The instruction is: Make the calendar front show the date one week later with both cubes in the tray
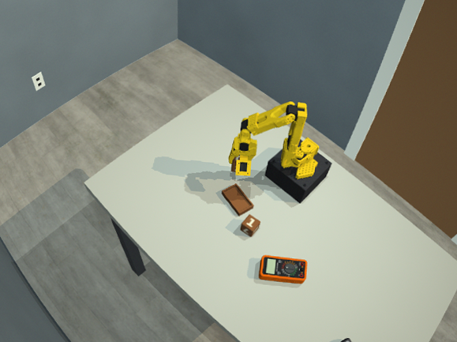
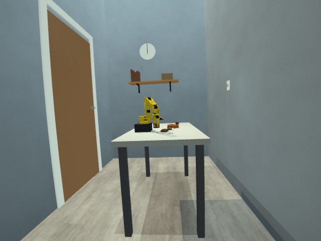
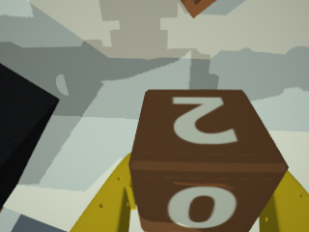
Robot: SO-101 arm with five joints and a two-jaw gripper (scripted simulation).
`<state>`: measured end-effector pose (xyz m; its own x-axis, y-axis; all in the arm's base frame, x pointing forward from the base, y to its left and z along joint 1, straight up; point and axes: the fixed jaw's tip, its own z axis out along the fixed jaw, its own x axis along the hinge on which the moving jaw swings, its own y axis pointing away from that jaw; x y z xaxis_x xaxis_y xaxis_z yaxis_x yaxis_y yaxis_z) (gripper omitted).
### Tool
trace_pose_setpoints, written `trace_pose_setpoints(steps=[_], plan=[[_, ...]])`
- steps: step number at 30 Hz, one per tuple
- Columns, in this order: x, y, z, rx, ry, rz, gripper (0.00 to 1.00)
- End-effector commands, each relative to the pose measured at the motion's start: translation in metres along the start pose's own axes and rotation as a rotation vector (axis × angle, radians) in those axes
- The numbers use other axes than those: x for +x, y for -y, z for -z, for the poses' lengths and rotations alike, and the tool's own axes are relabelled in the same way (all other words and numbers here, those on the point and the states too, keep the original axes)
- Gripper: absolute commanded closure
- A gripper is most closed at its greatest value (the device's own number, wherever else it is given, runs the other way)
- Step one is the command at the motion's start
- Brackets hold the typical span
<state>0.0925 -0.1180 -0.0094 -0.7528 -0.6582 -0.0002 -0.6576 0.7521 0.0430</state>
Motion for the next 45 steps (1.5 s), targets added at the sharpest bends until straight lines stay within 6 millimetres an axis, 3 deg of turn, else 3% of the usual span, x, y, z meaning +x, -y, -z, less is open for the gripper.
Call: trace_pose_setpoints(steps=[1, 12, 20, 45], plan=[[-0.017, 0.006, 0.004, 0.023, -0.003, 0.118, 1.0], [-0.071, -0.005, 0.004, 0.023, -0.014, 0.479, 1.0], [-0.089, -0.013, 0.003, 0.023, -0.018, 0.605, 1.0], [-0.101, -0.015, 0.007, 0.034, -0.017, 0.67, 1.0]])
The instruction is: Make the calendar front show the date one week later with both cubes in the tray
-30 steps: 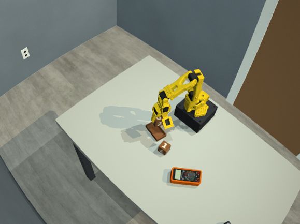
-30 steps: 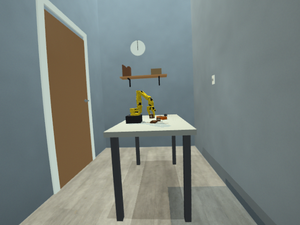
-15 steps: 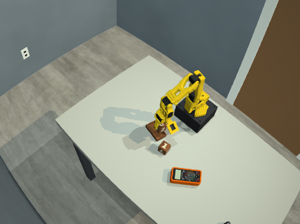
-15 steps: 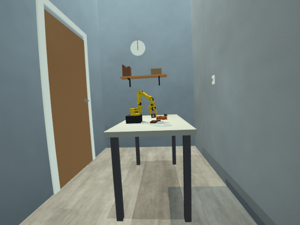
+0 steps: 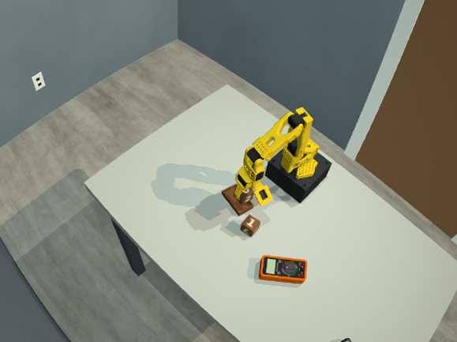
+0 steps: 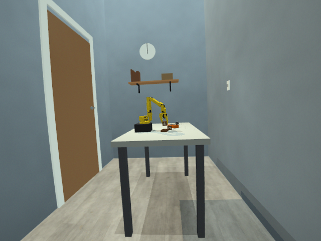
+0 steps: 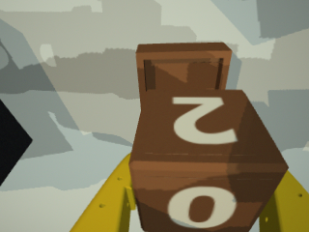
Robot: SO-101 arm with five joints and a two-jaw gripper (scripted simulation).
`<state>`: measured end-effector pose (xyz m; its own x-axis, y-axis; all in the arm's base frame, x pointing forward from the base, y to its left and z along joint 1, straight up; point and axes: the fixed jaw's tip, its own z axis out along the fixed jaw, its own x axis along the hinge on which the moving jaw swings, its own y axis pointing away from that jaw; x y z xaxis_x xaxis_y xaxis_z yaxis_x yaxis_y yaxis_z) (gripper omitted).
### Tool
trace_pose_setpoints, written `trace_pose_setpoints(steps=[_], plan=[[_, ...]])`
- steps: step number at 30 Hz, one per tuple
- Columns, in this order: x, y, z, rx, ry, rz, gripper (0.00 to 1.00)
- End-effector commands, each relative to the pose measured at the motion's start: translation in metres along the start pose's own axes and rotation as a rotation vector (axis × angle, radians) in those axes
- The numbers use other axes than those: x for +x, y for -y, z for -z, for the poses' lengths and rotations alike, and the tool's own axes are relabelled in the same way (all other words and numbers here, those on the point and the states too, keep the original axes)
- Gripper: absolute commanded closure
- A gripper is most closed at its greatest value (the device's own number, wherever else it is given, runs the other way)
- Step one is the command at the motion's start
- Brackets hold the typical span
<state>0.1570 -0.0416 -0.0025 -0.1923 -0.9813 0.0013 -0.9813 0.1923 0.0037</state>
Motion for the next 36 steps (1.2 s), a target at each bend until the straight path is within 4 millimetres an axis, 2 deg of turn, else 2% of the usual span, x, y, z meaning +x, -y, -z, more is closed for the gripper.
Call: trace_pose_setpoints(steps=[1, 36], plan=[[-0.002, 0.001, 0.0, -0.004, 0.002, 0.012, 1.0], [-0.001, 0.002, -0.012, -0.004, 0.002, 0.005, 1.0]])
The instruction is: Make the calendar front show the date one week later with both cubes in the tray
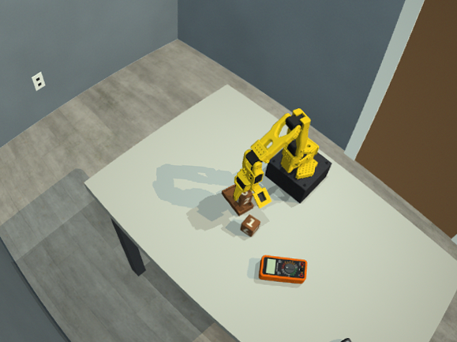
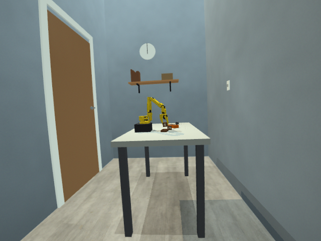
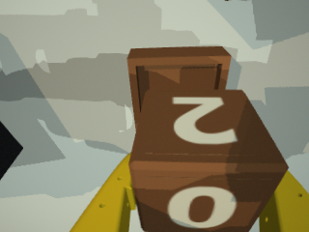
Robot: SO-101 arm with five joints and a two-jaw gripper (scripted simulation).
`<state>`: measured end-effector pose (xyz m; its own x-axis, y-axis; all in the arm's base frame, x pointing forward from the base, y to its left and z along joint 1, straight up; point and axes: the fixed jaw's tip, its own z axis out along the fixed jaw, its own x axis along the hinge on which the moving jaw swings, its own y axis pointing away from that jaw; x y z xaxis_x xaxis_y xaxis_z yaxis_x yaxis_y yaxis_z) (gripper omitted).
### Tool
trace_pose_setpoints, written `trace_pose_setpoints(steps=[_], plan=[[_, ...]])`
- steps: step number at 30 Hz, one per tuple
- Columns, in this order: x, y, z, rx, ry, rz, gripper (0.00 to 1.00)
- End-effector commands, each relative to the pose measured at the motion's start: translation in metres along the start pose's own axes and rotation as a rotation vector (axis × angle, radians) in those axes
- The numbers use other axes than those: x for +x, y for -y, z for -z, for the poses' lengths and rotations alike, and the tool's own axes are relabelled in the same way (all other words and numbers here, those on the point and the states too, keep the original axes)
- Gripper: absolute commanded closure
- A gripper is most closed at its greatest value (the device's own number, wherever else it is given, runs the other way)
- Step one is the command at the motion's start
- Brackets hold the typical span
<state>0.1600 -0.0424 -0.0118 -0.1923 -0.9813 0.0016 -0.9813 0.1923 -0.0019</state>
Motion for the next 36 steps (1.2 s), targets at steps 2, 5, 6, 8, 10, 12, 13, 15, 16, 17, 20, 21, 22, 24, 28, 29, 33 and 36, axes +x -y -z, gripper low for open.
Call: trace_pose_setpoints(steps=[2, 5, 6, 8, 10, 12, 13, 15, 16, 17, 20, 21, 22, 24, 28, 29, 33, 36], plan=[[-0.002, -0.001, -0.002, -0.009, 0.002, 0.005, 1.0], [-0.002, -0.002, -0.003, -0.009, 0.002, 0.005, 1.0], [-0.002, -0.002, -0.004, -0.009, 0.002, 0.004, 1.0], [-0.001, -0.002, -0.005, -0.009, 0.002, 0.003, 1.0], [-0.001, -0.003, -0.007, -0.009, 0.002, 0.003, 1.0], [-0.001, -0.003, -0.008, -0.009, 0.002, 0.002, 1.0], [-0.001, -0.003, -0.008, -0.009, 0.002, 0.002, 1.0], [-0.001, -0.004, -0.008, -0.009, 0.002, 0.002, 1.0], [-0.001, -0.004, -0.009, -0.009, 0.002, 0.002, 1.0], [-0.001, -0.004, -0.009, -0.009, 0.002, 0.002, 1.0], [-0.001, -0.004, -0.009, -0.009, 0.002, 0.001, 1.0], [-0.001, -0.004, -0.009, -0.009, 0.002, 0.001, 1.0], [-0.001, -0.004, -0.009, -0.009, 0.002, 0.001, 1.0], [-0.001, -0.005, -0.01, -0.009, 0.002, 0.0, 1.0], [-0.001, -0.006, -0.013, -0.009, 0.002, -0.001, 1.0], [-0.001, -0.006, -0.014, -0.009, 0.002, -0.002, 1.0], [-0.001, -0.007, -0.015, -0.009, 0.002, -0.002, 1.0], [-0.001, -0.007, -0.015, -0.009, 0.002, -0.002, 1.0]])
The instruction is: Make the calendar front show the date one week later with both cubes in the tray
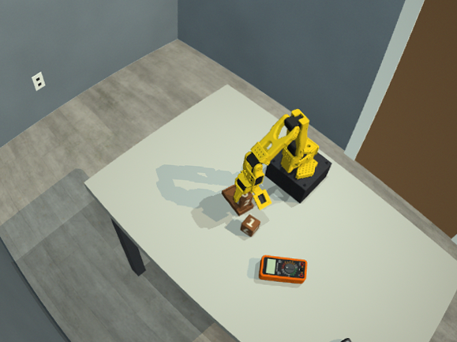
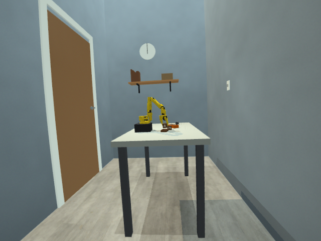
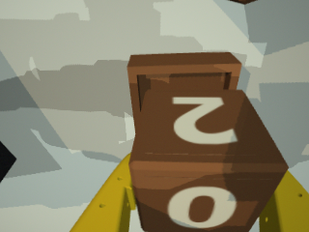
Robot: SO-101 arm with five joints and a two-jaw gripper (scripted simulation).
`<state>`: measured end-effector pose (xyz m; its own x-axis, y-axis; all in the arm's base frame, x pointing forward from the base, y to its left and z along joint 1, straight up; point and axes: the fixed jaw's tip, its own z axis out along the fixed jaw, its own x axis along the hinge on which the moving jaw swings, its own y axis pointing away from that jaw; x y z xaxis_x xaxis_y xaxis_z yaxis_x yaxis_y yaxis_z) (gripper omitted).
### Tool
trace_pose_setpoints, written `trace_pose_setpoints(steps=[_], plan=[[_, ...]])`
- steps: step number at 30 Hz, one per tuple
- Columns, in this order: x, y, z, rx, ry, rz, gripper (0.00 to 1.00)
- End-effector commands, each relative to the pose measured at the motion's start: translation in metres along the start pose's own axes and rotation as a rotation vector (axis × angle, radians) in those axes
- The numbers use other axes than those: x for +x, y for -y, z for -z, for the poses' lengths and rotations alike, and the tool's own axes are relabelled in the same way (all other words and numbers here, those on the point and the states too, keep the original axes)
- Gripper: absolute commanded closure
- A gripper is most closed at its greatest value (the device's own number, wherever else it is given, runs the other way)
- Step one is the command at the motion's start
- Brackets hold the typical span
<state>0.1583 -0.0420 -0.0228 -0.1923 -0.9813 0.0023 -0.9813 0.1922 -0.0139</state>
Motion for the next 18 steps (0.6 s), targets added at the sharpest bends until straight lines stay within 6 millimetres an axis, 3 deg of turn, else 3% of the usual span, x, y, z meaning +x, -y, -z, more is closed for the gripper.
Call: trace_pose_setpoints(steps=[1, 18], plan=[[-0.0013, -0.0047, -0.0036, -0.021, 0.003, -0.002, 1.0], [-0.0012, -0.0054, -0.0097, -0.021, 0.003, -0.006, 1.0]])
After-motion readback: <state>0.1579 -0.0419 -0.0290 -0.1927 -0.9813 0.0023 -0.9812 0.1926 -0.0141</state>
